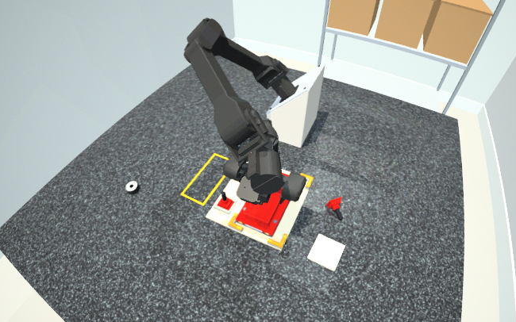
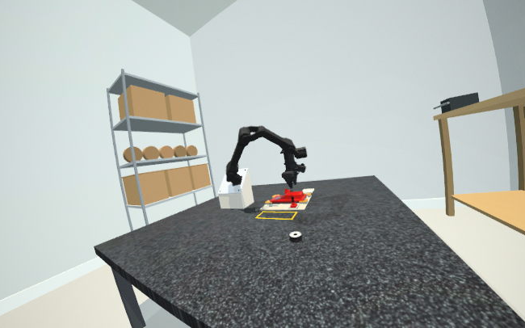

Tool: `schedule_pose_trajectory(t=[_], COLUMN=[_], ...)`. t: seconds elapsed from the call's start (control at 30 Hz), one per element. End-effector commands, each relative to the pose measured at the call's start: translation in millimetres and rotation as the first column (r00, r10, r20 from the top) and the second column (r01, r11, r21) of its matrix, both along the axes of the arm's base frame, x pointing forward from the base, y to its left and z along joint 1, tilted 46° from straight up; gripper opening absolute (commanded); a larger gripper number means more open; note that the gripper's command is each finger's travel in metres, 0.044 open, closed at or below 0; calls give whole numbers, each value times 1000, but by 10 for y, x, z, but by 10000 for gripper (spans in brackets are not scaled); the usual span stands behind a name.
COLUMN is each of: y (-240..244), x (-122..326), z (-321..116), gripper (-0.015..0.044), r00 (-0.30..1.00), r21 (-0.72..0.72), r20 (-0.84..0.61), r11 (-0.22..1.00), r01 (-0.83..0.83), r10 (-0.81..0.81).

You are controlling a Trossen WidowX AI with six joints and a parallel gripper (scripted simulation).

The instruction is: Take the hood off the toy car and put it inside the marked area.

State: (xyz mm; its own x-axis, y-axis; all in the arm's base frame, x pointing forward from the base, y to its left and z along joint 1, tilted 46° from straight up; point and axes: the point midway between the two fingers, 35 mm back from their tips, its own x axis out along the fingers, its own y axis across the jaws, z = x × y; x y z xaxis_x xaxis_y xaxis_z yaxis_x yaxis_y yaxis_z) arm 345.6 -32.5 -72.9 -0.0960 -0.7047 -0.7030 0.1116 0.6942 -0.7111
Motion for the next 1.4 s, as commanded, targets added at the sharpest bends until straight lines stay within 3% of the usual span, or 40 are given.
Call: schedule_pose_trajectory(t=[0.0,1.37], y=[-26,-273], x=[-7,-63], z=[-20,-235], gripper=[440,440], r00=[1000,1000], r21=[-5,-8], r20=[-3,-3], r11=[1000,1000], r01=[-5,-5], r10=[5,5])
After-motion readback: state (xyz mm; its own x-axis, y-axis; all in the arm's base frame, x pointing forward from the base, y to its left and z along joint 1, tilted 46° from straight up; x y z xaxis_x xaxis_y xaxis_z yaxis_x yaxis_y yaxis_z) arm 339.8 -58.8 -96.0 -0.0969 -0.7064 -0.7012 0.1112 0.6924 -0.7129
